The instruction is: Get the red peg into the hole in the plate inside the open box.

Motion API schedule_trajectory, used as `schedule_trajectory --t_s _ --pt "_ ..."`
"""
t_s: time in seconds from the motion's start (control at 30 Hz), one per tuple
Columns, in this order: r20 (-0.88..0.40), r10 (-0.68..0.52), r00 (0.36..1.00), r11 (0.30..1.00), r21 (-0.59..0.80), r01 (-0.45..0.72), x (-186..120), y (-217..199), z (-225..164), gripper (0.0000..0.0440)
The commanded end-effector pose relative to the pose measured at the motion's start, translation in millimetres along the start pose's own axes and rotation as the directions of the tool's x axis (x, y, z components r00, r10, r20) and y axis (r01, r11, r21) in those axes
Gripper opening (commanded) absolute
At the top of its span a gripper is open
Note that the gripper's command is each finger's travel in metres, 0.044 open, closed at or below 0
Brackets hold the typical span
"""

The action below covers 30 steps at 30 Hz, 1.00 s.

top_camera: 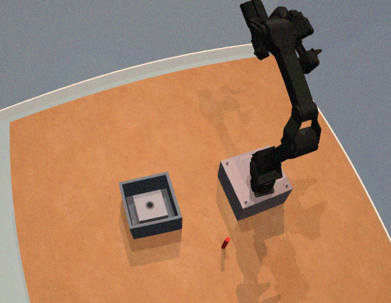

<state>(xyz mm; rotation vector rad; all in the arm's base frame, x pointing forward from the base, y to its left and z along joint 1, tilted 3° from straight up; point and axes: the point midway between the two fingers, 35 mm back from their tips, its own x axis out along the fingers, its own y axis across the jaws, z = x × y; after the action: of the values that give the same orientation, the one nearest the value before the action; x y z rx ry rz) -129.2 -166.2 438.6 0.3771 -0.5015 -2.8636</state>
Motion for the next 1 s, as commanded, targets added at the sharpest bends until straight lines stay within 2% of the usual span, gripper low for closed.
schedule_trajectory --t_s 0.0,0.07,0.47,0.7,0.97 --pt "-0.013 0.006 1.000 1.000 -0.004 -0.006 0 1 -3 0.0418" --pt "-0.044 0.023 0.999 1.000 -0.015 -0.024 -2 3 -11 0.0440" --pt "-0.311 0.184 0.932 0.950 -0.188 -0.251 -39 24 -91 0.0440" --pt "-0.465 0.257 0.847 0.878 -0.254 -0.406 -74 27 -138 0.0440" --pt "-0.625 0.301 0.720 0.754 -0.307 -0.581 -119 16 -184 0.0440"
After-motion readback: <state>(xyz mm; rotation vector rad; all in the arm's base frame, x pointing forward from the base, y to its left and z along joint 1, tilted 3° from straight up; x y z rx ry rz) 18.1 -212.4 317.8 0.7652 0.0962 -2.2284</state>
